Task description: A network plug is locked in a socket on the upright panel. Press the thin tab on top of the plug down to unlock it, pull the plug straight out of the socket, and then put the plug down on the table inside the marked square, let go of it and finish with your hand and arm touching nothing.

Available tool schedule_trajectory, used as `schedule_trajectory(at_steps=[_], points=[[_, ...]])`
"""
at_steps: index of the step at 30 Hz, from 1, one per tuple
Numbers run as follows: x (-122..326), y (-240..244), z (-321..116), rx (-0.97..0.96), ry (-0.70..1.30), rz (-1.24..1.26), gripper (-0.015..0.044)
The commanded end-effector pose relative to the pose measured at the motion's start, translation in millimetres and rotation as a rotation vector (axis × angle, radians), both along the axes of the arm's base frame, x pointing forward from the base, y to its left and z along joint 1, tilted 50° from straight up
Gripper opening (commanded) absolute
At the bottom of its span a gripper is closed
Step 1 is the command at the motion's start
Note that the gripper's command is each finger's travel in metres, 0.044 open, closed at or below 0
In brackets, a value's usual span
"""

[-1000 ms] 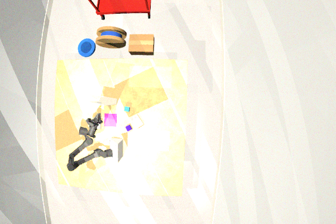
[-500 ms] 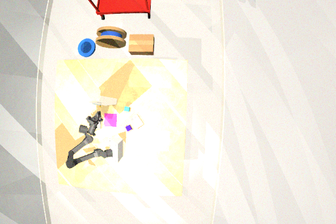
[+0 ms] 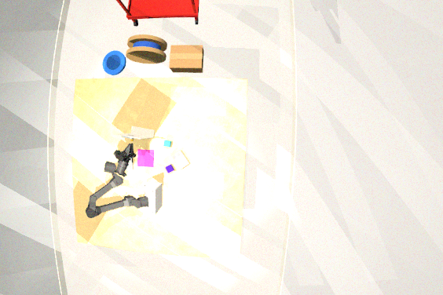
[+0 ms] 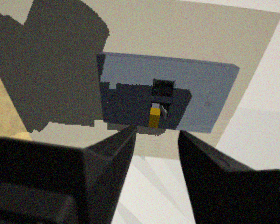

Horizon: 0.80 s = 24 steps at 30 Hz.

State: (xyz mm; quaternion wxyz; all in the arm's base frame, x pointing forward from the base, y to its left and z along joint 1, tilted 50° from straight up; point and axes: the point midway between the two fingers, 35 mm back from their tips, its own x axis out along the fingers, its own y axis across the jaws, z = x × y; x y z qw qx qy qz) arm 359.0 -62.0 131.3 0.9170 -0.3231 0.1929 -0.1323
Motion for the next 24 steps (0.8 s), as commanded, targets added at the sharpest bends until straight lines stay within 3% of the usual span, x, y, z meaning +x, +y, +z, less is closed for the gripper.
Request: schedule_trajectory(at_steps=[1,21,24], points=[[6,-1,0,-0.003,0.0,0.004,0.0156],[28,-6,-4,-0.004,-0.001,0.004,0.0156],[28,-6,-4,-0.004,-0.001,0.004,0.0116]])
